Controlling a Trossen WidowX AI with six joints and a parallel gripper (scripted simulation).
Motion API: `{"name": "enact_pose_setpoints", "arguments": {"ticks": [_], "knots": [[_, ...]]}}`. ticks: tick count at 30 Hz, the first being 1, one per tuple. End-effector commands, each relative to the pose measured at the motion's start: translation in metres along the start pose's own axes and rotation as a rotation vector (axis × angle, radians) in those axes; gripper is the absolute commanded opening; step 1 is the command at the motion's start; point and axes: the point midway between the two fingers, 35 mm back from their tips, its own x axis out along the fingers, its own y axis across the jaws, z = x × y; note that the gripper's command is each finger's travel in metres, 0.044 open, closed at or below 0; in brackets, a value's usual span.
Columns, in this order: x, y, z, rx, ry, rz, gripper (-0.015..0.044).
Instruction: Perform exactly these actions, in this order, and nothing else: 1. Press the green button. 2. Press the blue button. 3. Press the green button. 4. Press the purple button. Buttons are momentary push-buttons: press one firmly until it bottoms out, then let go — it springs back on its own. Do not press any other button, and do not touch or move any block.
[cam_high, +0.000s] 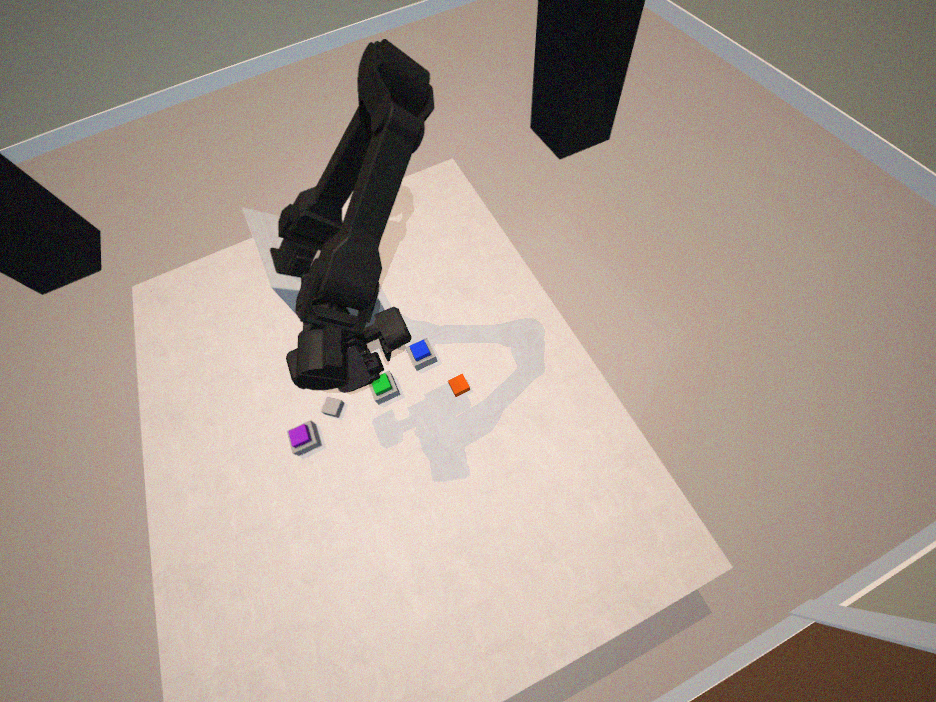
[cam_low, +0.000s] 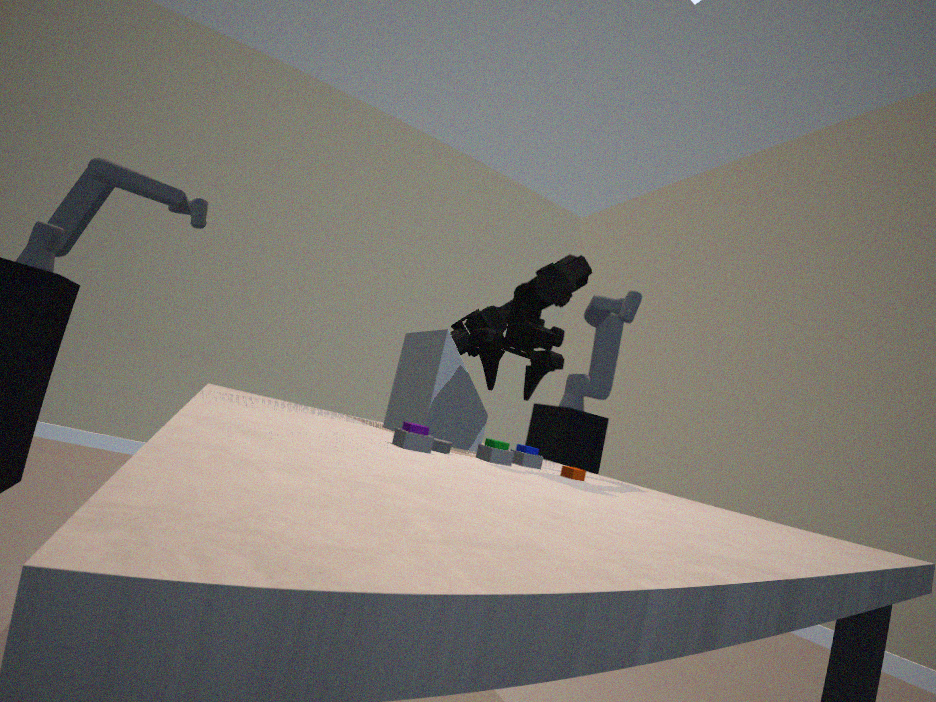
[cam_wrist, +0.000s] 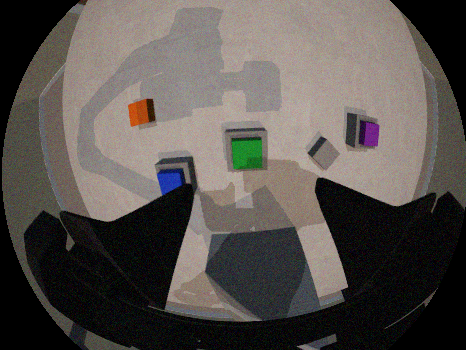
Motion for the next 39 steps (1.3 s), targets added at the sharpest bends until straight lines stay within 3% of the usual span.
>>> {"name": "enact_pose_setpoints", "arguments": {"ticks": [1,4,12,39], "knots": [[0.029,0.001,-0.003,0.003,0.019,0.005,0.0295],[0.058,0.003,-0.006,0.003,0.020,0.011,0.0216],[0.059,0.003,-0.007,0.003,0.020,0.012,0.0020],[0.089,0.003,-0.007,0.003,0.021,0.012,0.0020]]}}
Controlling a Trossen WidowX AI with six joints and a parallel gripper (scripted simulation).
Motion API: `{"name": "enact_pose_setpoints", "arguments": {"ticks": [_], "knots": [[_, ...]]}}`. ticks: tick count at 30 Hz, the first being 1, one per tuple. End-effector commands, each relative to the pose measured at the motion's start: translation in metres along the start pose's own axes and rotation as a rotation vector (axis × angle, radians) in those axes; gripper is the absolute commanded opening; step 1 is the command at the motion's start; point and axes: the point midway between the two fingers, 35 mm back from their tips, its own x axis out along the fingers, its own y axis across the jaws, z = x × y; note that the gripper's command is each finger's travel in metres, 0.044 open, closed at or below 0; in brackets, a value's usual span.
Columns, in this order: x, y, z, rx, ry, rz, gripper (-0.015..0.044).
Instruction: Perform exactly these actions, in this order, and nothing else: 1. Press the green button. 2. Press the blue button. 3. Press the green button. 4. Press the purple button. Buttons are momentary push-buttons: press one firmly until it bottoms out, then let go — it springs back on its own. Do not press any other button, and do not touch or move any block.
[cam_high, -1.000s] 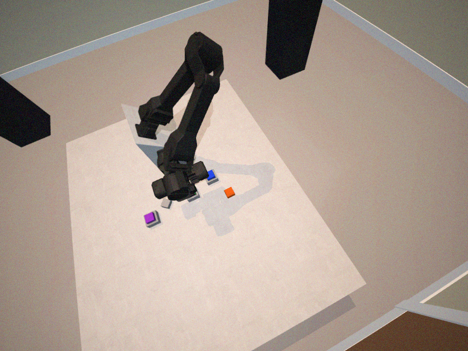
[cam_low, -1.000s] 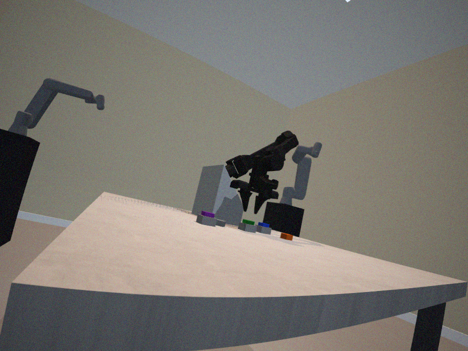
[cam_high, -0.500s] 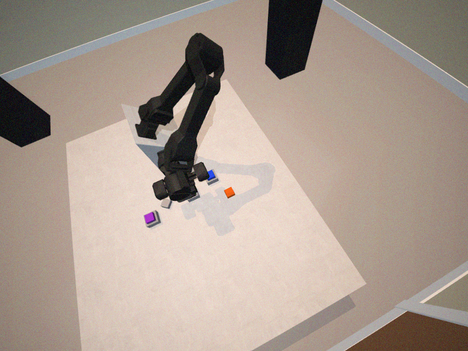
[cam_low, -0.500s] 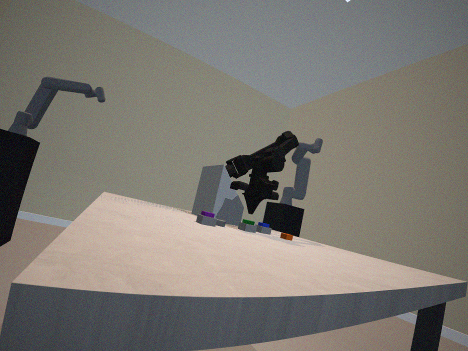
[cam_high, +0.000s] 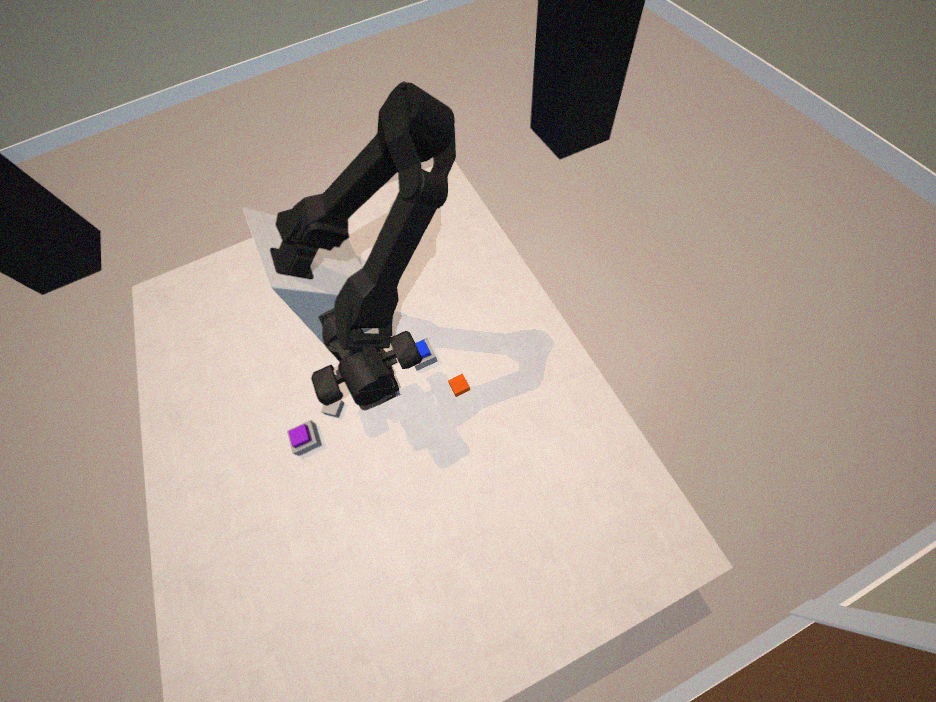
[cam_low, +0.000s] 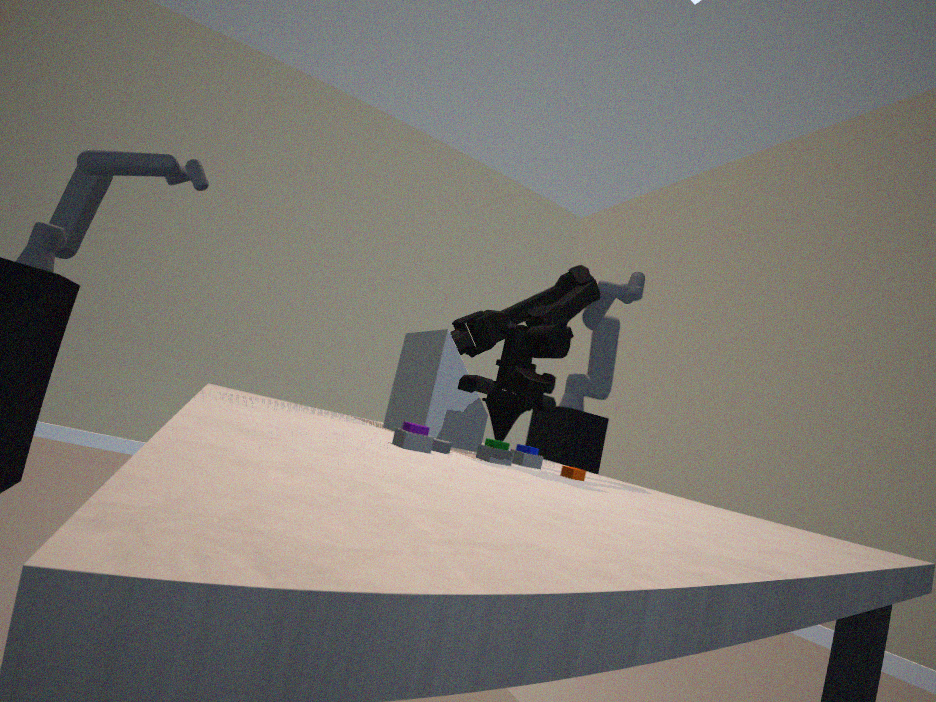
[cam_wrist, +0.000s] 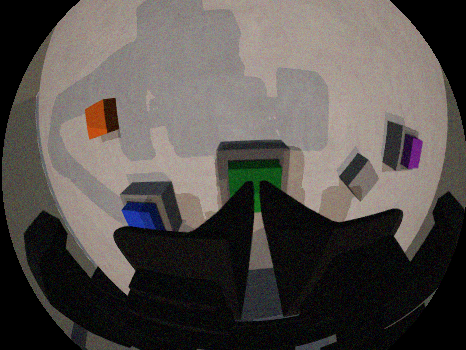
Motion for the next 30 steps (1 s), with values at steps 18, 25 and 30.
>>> {"name": "enact_pose_setpoints", "arguments": {"ticks": [18,25,30], "knots": [[0.009,0.000,-0.004,0.007,0.008,0.003,0.0020],[-0.017,0.000,-0.002,0.006,0.006,0.001,0.0020],[-0.026,0.000,-0.003,0.007,0.007,0.001,0.0020]]}}
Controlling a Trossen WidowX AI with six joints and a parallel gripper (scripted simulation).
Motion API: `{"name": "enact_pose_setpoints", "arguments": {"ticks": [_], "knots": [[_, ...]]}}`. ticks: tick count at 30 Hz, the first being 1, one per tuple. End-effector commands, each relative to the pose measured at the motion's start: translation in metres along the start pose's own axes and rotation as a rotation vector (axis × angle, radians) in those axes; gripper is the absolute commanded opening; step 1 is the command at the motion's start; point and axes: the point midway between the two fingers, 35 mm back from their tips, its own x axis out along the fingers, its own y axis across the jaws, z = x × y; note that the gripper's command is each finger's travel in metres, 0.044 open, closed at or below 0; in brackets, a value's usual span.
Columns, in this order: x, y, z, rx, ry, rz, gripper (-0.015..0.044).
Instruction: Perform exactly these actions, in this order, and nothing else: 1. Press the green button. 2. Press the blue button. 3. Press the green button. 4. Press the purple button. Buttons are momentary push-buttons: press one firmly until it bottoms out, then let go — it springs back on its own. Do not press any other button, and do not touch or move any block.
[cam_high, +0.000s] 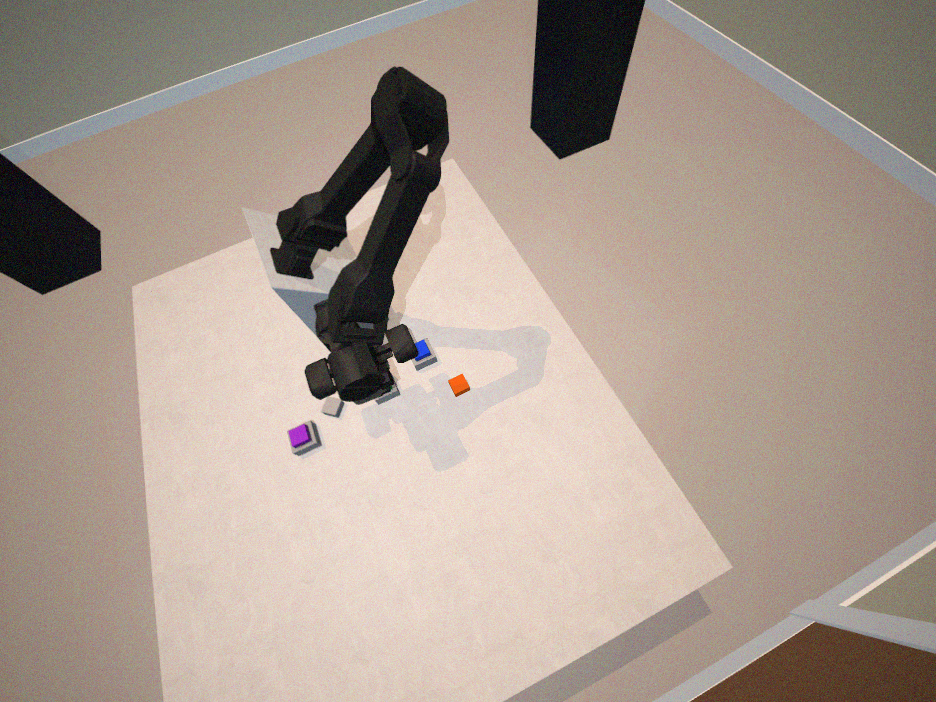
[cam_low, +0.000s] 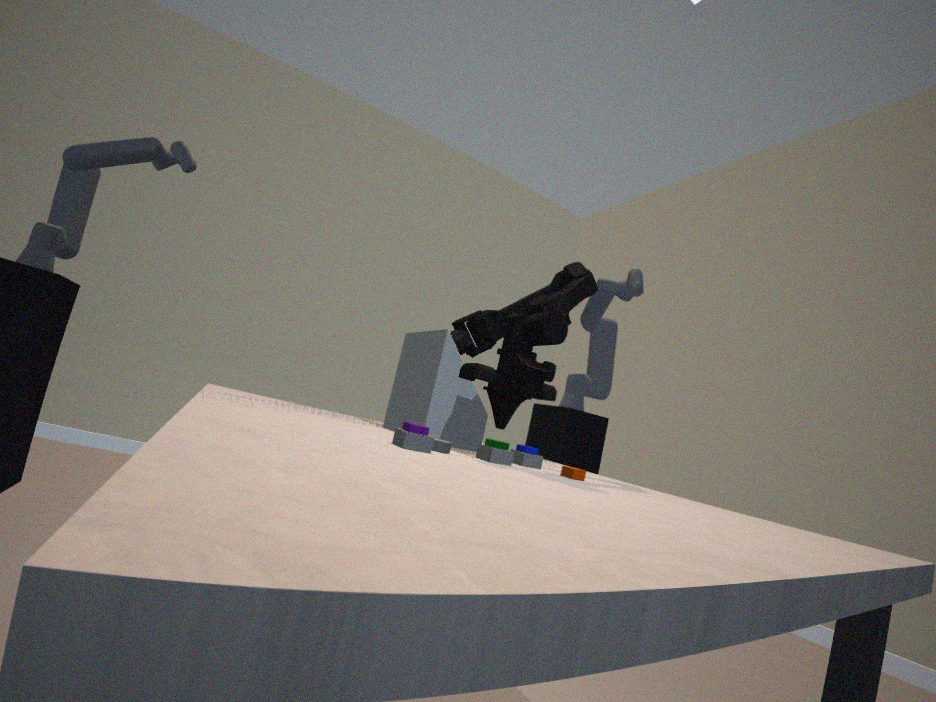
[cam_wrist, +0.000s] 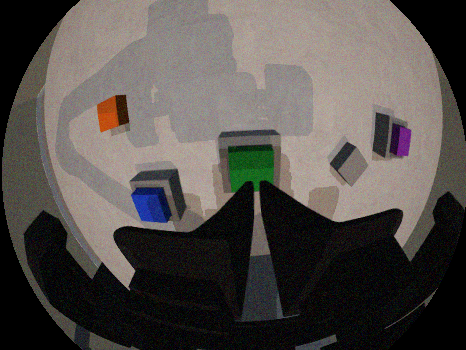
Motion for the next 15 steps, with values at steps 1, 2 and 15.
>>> {"name": "enact_pose_setpoints", "arguments": {"ticks": [1,2,15], "knots": [[-0.011,0.001,0.002,-0.006,0.000,0.001,0.0020],[-0.021,0.000,0.003,-0.006,0.000,-0.002,0.0020],[-0.066,0.040,-0.006,-0.005,0.000,-0.010,0.0020]]}}
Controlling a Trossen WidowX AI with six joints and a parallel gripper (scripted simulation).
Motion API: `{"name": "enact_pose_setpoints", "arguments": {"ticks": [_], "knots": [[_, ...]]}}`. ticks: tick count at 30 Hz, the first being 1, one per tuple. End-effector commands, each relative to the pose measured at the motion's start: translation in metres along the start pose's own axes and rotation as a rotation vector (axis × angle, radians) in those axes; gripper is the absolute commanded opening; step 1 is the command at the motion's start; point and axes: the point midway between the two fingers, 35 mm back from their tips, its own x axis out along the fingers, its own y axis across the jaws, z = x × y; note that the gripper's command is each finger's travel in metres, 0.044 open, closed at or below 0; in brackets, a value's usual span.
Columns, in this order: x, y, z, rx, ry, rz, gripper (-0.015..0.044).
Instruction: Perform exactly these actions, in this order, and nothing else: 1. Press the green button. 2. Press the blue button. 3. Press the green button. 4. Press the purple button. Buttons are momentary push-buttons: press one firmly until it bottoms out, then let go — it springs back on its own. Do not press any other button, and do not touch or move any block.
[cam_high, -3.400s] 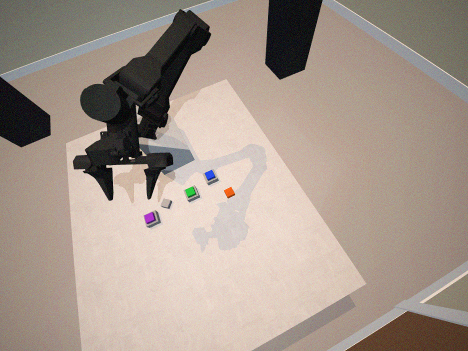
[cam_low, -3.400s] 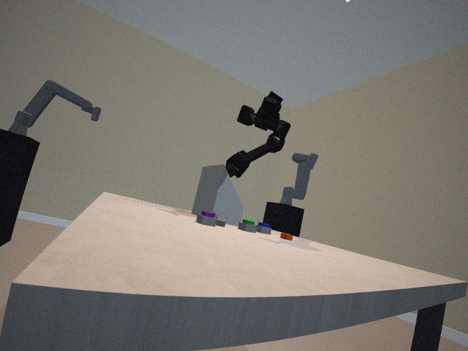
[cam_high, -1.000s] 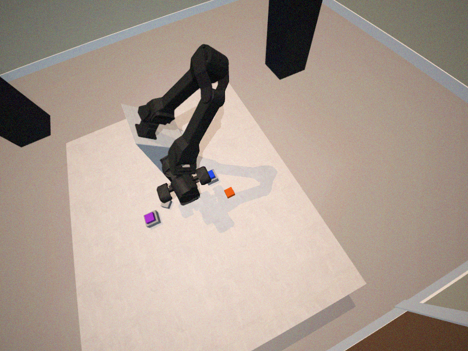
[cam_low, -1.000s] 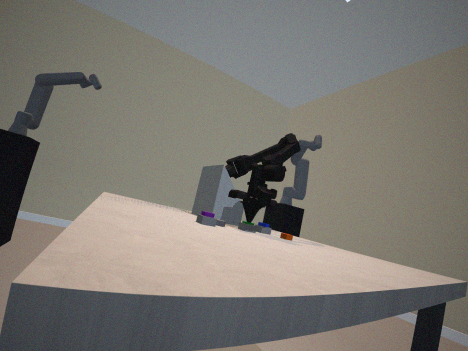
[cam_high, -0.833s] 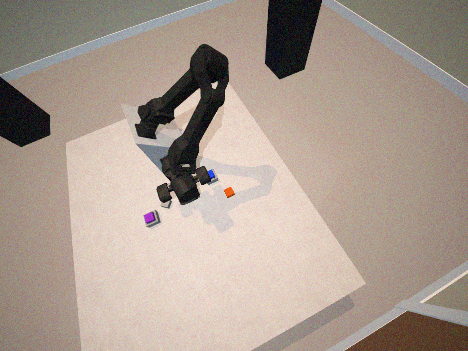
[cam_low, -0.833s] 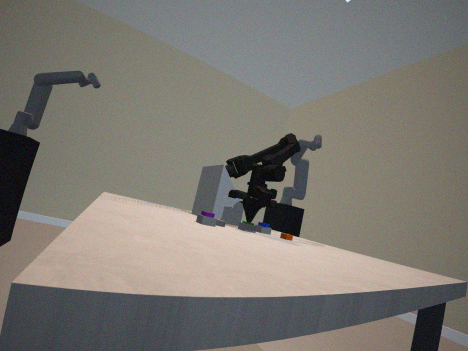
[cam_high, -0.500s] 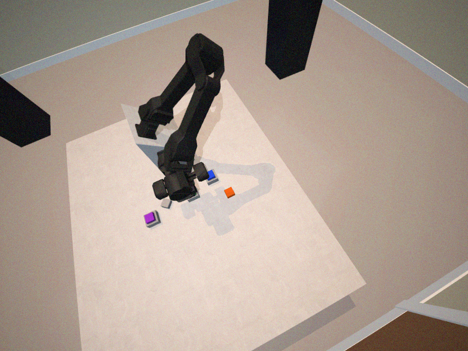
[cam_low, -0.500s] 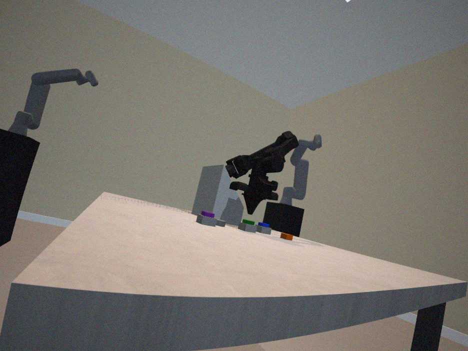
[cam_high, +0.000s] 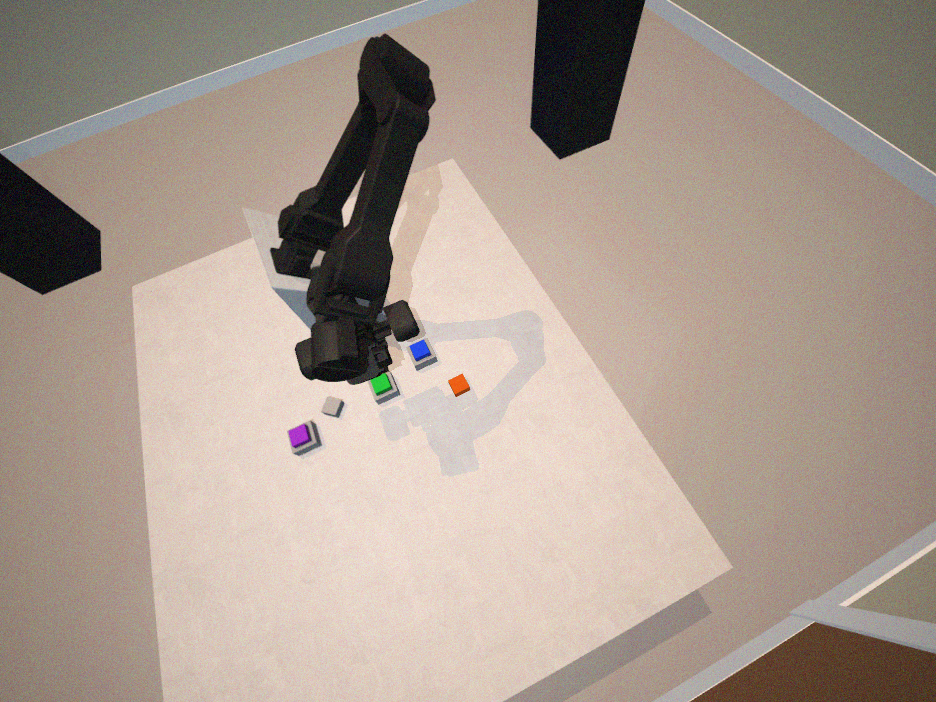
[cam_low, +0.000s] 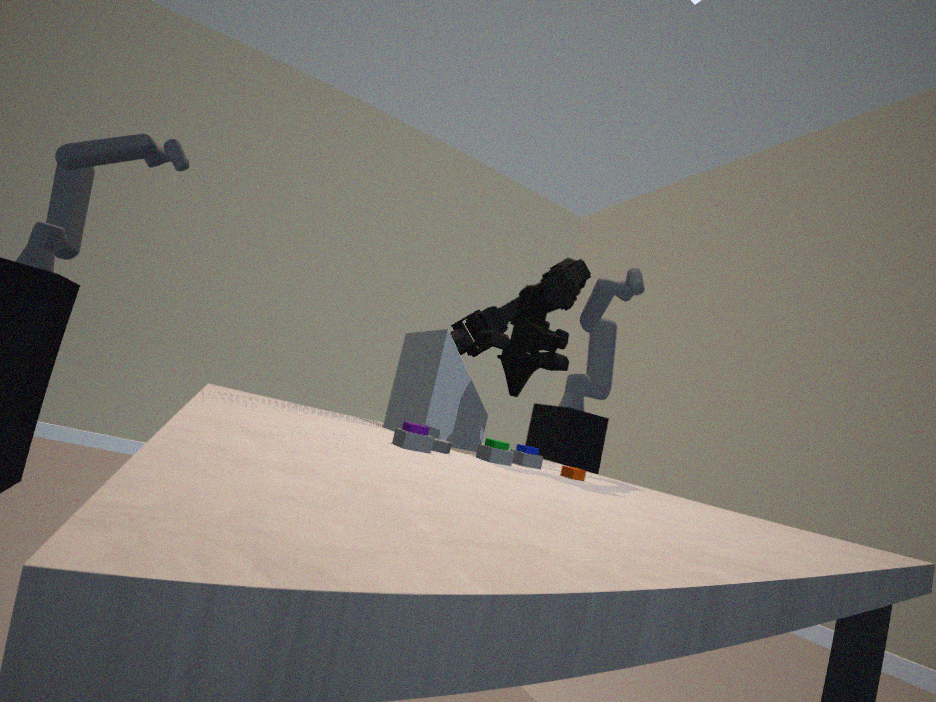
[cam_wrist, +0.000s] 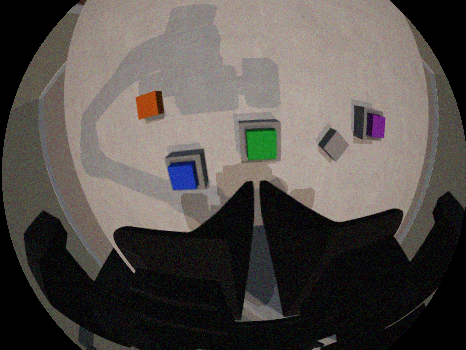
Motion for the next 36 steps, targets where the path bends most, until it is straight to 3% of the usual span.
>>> {"name": "enact_pose_setpoints", "arguments": {"ticks": [1,7,11,17,36], "knots": [[-0.001,0.035,-0.009,-0.012,0.002,-0.002,0.0020],[-0.001,0.082,-0.033,-0.012,0.004,0.014,0.0020],[0.001,0.082,-0.033,-0.013,0.004,0.013,0.0020],[0.059,0.083,-0.033,-0.012,0.004,0.015,0.0020],[0.083,0.083,-0.033,-0.012,0.005,0.016,0.0020]]}}
